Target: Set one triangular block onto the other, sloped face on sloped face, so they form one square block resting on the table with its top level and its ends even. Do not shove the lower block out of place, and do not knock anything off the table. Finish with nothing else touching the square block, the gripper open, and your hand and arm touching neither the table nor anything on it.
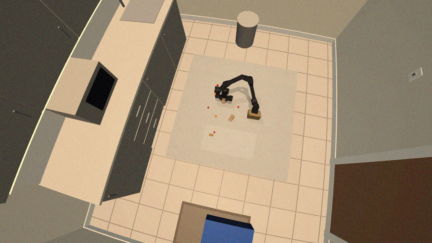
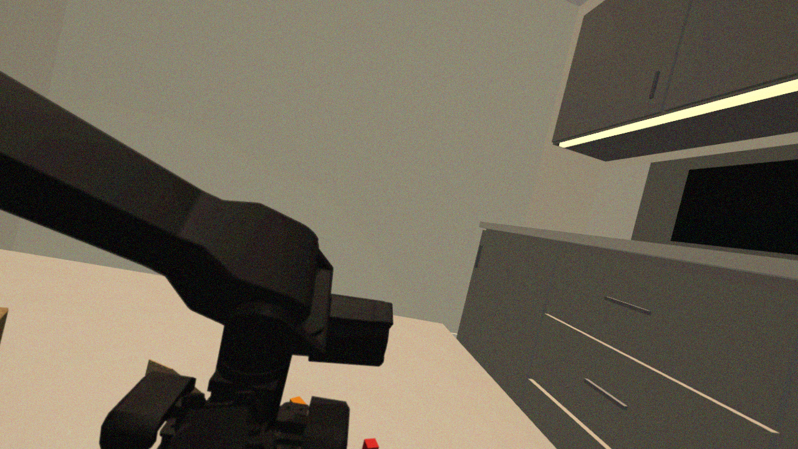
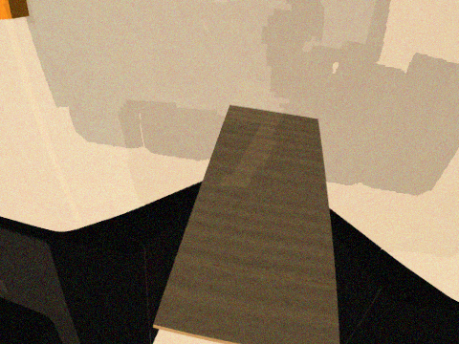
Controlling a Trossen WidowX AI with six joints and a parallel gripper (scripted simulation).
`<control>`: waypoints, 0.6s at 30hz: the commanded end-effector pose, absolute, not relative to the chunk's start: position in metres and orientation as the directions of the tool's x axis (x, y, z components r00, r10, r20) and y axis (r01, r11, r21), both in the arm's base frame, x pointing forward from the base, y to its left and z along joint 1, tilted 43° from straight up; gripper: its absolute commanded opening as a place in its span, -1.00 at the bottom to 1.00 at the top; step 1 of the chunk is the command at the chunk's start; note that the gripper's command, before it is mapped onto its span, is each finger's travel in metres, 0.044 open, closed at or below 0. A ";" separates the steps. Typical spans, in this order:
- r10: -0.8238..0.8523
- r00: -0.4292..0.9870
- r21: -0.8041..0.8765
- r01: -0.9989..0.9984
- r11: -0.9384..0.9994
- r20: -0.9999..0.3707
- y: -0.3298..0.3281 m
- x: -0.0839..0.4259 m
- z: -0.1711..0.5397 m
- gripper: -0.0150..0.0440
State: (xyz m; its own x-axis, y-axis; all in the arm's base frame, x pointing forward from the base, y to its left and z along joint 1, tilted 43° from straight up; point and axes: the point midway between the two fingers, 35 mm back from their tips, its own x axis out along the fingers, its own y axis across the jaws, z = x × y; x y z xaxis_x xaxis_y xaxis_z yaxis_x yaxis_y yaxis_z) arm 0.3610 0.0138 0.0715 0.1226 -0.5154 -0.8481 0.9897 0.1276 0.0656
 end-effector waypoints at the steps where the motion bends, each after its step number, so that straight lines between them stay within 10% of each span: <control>1: -0.409 0.120 0.071 0.988 0.134 -0.904 0.010 0.360 0.080 -0.49; 18: 0.015 0.068 0.069 0.988 0.135 -0.998 -0.013 0.362 0.100 -0.49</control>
State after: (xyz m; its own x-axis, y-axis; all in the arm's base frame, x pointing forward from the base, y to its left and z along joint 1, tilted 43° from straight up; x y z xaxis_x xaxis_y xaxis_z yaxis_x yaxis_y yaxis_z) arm 0.3603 -0.0083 0.0940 0.0689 -0.0770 -0.9946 0.9896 0.1311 0.0584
